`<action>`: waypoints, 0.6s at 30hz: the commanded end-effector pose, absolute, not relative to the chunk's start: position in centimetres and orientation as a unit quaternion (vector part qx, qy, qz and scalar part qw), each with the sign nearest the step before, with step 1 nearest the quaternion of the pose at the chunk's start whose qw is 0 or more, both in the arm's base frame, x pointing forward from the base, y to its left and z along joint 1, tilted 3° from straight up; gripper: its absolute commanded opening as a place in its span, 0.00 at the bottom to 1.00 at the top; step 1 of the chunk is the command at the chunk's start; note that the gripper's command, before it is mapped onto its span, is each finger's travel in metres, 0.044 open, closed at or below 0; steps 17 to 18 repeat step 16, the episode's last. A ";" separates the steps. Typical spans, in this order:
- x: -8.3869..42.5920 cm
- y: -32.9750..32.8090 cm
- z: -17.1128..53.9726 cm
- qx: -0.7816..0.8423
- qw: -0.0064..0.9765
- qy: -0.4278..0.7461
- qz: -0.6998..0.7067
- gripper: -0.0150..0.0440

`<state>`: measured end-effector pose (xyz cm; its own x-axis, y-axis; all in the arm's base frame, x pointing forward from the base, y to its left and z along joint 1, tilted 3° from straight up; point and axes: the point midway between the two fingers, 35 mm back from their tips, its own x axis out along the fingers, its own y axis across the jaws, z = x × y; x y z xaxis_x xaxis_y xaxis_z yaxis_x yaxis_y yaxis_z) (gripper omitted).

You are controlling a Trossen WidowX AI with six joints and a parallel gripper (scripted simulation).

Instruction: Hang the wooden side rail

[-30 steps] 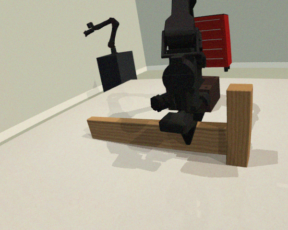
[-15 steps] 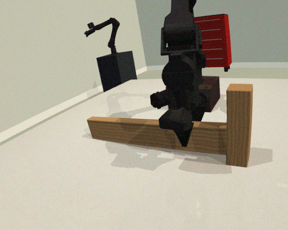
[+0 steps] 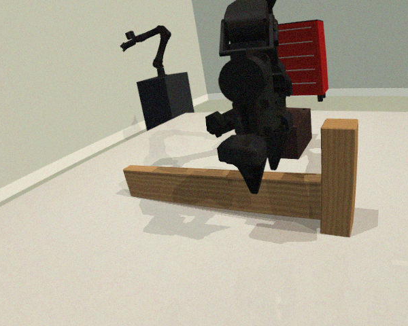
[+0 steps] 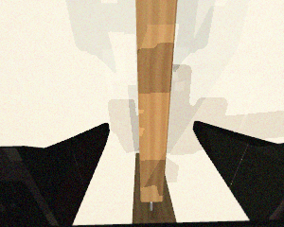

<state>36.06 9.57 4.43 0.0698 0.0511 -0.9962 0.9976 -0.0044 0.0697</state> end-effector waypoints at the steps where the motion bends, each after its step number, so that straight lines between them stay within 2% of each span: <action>1: 36.0 7.4 4.5 0.532 0.503 0.492 -0.470 1.00; 18: 36.2 7.4 4.4 0.533 0.501 0.490 -0.475 1.00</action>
